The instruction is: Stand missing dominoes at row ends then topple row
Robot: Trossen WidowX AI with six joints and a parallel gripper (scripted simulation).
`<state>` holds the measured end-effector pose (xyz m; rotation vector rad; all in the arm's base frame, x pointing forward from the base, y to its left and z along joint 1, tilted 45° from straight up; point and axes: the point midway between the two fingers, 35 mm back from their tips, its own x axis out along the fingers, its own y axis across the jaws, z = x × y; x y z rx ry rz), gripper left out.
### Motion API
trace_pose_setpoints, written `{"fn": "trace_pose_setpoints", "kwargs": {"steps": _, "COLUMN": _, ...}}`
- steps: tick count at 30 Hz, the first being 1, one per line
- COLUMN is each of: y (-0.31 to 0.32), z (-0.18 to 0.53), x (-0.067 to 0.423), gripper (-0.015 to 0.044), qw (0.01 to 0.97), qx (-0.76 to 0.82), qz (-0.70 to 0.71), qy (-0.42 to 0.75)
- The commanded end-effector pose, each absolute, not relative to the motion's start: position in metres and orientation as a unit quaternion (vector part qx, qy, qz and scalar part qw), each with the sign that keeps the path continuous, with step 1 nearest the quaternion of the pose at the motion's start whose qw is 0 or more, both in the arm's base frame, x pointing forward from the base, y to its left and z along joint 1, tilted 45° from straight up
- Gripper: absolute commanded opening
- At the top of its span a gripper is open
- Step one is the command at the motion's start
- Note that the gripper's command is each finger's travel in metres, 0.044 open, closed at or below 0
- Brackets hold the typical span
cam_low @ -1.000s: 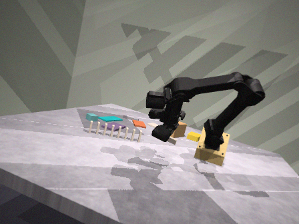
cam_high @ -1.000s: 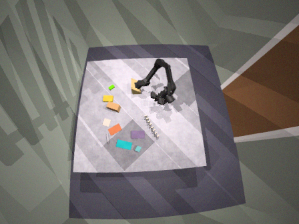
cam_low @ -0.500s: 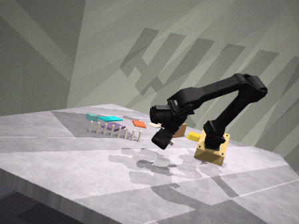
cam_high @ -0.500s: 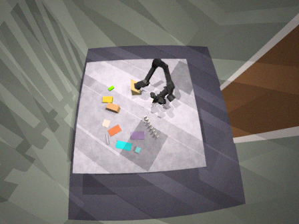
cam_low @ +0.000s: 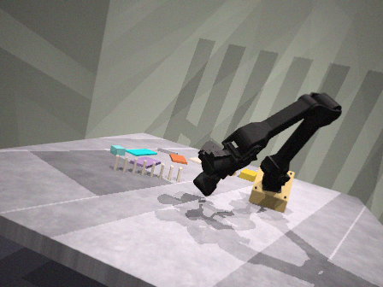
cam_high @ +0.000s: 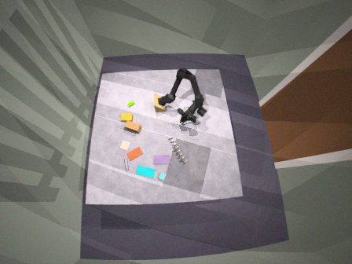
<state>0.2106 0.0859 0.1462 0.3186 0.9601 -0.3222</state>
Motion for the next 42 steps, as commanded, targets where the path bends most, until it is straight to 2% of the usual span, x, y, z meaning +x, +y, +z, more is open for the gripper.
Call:
{"fn": "trace_pose_setpoints", "kwargs": {"steps": 1, "y": 0.087, "z": 0.148, "x": 0.211, "gripper": 0.002, "qw": 0.877, "qx": 0.161, "qz": -0.161, "qy": 0.424}}
{"fn": "trace_pose_setpoints", "kwargs": {"steps": 22, "y": 0.101, "z": 0.174, "x": 0.207, "gripper": 0.002, "qw": 0.931, "qx": 0.256, "qz": -0.16, "qy": 0.203}}
{"fn": "trace_pose_setpoints", "kwargs": {"steps": 42, "y": 0.11, "z": 0.203, "x": 0.184, "gripper": 0.002, "qw": 0.913, "qx": 0.393, "qz": -0.106, "qy": 0.024}}
